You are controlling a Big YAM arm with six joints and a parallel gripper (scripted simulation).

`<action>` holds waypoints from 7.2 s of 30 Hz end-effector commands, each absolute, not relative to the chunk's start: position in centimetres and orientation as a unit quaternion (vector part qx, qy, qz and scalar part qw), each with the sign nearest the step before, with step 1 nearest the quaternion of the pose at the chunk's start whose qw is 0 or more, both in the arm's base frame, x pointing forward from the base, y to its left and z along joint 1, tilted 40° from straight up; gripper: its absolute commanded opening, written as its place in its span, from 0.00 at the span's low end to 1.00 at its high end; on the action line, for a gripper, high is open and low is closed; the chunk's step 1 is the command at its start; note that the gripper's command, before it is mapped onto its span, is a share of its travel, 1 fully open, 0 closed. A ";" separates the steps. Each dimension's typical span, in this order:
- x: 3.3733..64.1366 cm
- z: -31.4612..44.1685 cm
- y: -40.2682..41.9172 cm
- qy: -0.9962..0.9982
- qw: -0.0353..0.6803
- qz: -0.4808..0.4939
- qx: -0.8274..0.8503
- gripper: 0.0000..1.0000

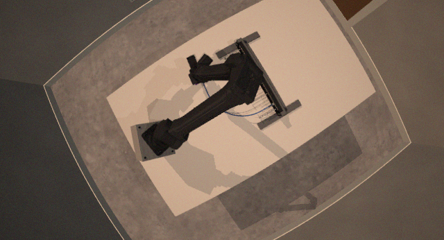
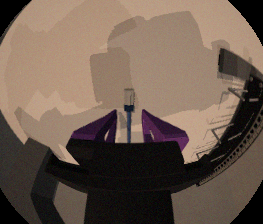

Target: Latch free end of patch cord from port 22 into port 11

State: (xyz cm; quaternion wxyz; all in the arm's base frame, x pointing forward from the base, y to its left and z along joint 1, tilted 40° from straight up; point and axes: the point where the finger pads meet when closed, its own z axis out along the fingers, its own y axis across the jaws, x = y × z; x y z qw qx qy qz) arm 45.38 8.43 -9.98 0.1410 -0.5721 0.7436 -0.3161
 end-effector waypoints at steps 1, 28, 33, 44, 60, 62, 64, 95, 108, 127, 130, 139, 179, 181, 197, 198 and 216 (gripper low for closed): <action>44.8 -10.4 7.9 0.744 0.136 -0.314 -0.574 0.36; 45.2 -10.3 8.0 0.744 0.139 -0.315 -0.573 0.36; 45.2 -10.3 8.0 0.745 0.139 -0.315 -0.572 0.36; 45.4 -10.2 8.0 0.744 0.140 -0.315 -0.572 0.36; 45.6 -10.1 8.2 0.744 0.141 -0.315 -0.572 0.36; 45.4 -10.2 8.2 0.744 0.139 -0.314 -0.573 0.36; 45.3 -10.2 8.2 0.744 0.138 -0.314 -0.573 0.36; 44.9 -10.2 8.6 0.744 0.136 -0.312 -0.576 0.36; 44.8 -10.2 8.8 0.742 0.138 -0.312 -0.577 0.36; 44.5 -10.4 8.9 0.741 0.139 -0.312 -0.578 0.36; 44.5 -10.4 9.0 0.741 0.139 -0.312 -0.579 0.36; 44.7 -10.4 9.3 0.739 0.143 -0.313 -0.579 0.36; 45.4 -10.4 8.6 0.743 0.143 -0.316 -0.573 0.36; 45.5 -10.4 8.5 0.743 0.143 -0.316 -0.573 0.36; 45.9 -10.8 8.0 0.744 0.141 -0.316 -0.572 0.36; 45.9 -10.8 8.1 0.743 0.142 -0.316 -0.572 0.36; 46.1 -11.1 8.0 0.743 0.143 -0.316 -0.572 0.36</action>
